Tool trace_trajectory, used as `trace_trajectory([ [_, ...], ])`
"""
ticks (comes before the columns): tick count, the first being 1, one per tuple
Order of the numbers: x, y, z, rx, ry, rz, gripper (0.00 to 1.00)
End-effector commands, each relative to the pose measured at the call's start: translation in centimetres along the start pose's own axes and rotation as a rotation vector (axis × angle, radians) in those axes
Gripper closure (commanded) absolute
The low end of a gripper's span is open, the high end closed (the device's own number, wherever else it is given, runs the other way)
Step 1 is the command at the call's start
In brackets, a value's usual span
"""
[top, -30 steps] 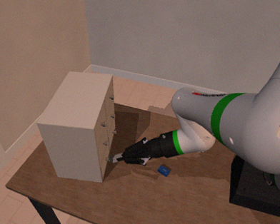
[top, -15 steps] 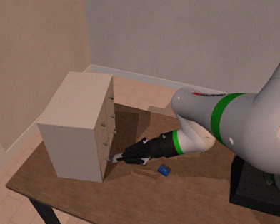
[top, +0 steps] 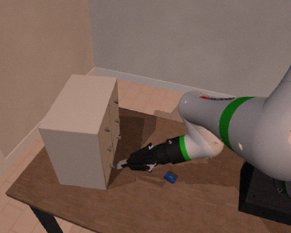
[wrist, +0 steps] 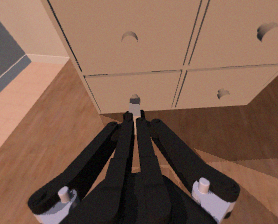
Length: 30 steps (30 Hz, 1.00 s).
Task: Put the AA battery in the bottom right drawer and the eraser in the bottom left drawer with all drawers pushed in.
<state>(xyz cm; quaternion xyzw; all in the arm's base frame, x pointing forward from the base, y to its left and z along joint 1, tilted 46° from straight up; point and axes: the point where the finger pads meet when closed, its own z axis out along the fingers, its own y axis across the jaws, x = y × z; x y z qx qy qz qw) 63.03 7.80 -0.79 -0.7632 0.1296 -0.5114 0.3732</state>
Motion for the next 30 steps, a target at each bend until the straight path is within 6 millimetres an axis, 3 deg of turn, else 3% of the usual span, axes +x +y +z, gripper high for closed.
trace_trajectory([
  [1, 0.0, 0.0, 0.0, 0.0, 0.0, 0.0, 1.0],
  [14, -0.1, 0.0, -0.2, 0.0, 0.0, 0.0, 1.0],
  [23, -1.9, 0.0, -3.4, 0.0, 0.0, 0.0, 1.0],
  [30, -2.5, 0.0, -4.3, 0.0, 0.0, 0.0, 1.0],
])
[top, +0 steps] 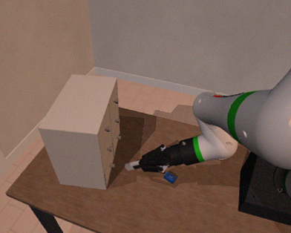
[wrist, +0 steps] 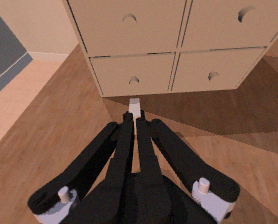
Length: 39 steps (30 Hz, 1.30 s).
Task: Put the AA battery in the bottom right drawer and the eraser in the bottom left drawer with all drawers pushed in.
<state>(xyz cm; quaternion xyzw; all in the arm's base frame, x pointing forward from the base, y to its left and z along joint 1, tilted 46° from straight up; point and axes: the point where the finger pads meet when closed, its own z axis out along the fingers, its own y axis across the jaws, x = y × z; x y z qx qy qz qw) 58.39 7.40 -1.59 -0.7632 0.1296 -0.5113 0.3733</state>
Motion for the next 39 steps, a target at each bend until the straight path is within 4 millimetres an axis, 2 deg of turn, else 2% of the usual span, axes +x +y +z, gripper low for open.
trace_trajectory([
  [1, -0.1, 0.0, -0.3, 0.0, 0.0, 0.0, 1.0],
  [5, 0.3, 0.0, -1.0, 0.0, 0.0, 0.0, 1.0],
  [10, 2.7, 0.0, -4.8, 0.0, 0.0, 0.0, 1.0],
  [12, 2.7, 0.0, -4.8, 0.0, 0.0, 0.0, 1.0],
  [15, 4.3, 0.0, -7.4, 0.0, 0.0, 0.0, 1.0],
  [18, 5.2, 0.0, -8.9, 0.0, 0.0, 0.0, 1.0],
  [39, 5.6, 0.0, -10.2, 0.001, -0.071, 0.0, 1.0],
])
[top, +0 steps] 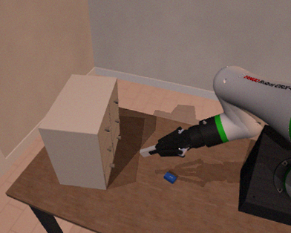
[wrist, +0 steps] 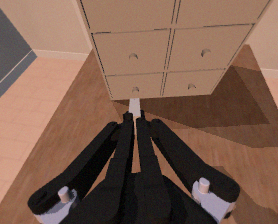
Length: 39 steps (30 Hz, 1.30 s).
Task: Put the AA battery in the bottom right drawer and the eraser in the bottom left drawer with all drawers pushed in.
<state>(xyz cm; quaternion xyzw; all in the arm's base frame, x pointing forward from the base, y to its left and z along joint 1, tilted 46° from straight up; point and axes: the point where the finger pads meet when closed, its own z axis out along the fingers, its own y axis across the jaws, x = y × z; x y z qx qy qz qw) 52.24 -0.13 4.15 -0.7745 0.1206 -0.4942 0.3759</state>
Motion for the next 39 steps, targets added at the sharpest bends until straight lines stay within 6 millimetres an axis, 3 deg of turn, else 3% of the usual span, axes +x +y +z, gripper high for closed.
trace_trajectory([
  [1, 0.1, 0.0, -0.5, 0.0, -0.038, 0.001, 1.0],
  [9, 0.4, 0.0, -1.7, 0.0, -0.131, 0.001, 1.0],
  [22, 1.3, 0.0, -6.2, 0.0, -0.468, 0.001, 1.0],
  [24, 1.3, 0.0, -6.2, 0.0, -0.468, 0.001, 1.0],
  [39, 2.6, 0.0, -12.3, 0.0, -0.919, 0.001, 1.0],
])
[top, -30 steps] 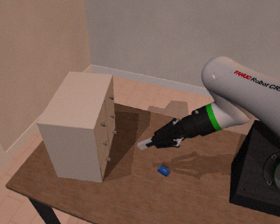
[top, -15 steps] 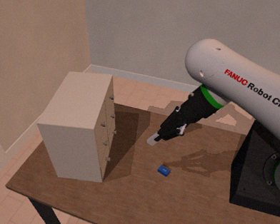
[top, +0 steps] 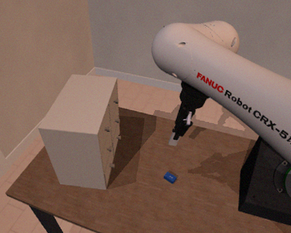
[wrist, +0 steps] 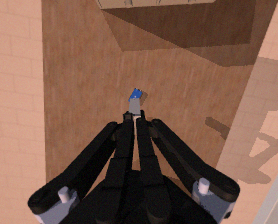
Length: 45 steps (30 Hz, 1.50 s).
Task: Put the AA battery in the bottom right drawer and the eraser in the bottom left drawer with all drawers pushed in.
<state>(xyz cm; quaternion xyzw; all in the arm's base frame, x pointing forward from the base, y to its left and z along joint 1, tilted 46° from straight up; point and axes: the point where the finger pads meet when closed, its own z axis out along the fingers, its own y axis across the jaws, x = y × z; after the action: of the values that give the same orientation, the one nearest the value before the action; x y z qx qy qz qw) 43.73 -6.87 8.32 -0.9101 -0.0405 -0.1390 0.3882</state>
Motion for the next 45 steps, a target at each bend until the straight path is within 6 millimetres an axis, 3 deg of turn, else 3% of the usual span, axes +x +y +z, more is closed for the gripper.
trace_trajectory([
  [1, -0.59, -0.13, -0.68, 0.01, -0.087, -0.001, 1.0],
  [25, -1.25, -0.12, -1.6, 0.01, -0.169, -0.001, 1.0],
  [26, -1.25, -0.12, -1.6, 0.01, -0.169, -0.001, 0.0],
  [45, -1.25, -0.12, -1.6, 0.01, -0.169, -0.001, 0.0],
])
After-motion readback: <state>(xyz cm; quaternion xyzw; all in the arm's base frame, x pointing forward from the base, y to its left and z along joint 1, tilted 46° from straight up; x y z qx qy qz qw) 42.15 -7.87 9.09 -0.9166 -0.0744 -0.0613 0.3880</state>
